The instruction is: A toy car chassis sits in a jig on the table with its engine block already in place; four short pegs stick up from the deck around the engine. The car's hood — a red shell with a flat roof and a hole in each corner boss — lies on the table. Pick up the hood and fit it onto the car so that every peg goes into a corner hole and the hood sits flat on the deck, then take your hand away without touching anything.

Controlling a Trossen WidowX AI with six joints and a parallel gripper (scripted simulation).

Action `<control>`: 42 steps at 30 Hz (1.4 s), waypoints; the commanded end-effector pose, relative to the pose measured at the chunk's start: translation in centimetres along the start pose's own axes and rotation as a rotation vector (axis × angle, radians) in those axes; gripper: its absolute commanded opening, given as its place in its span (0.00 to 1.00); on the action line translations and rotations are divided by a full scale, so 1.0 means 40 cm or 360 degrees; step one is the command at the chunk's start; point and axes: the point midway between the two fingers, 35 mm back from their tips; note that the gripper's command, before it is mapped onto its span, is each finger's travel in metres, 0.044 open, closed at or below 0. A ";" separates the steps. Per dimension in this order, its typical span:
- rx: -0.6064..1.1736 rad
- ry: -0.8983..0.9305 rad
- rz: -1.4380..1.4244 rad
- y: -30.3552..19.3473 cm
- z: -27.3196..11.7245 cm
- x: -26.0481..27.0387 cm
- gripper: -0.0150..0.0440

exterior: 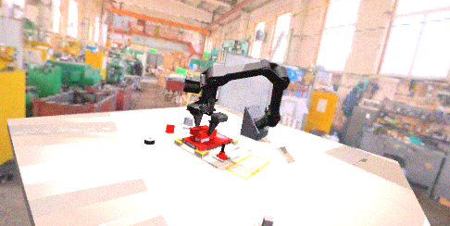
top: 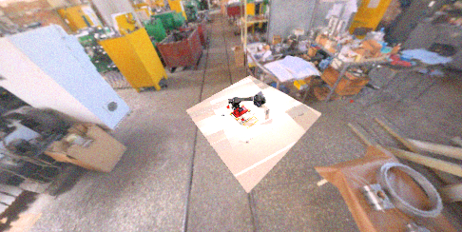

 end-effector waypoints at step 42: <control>-0.0001 0.0005 0.0006 0.000 0.036 -0.001 0.25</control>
Point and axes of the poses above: the point midway between the two fingers, 35 mm back from their tips, its own z axis out along the fingers, its own x axis across the jaws, y = z × x, and after that the axes turned 6 degrees about z, right-handed
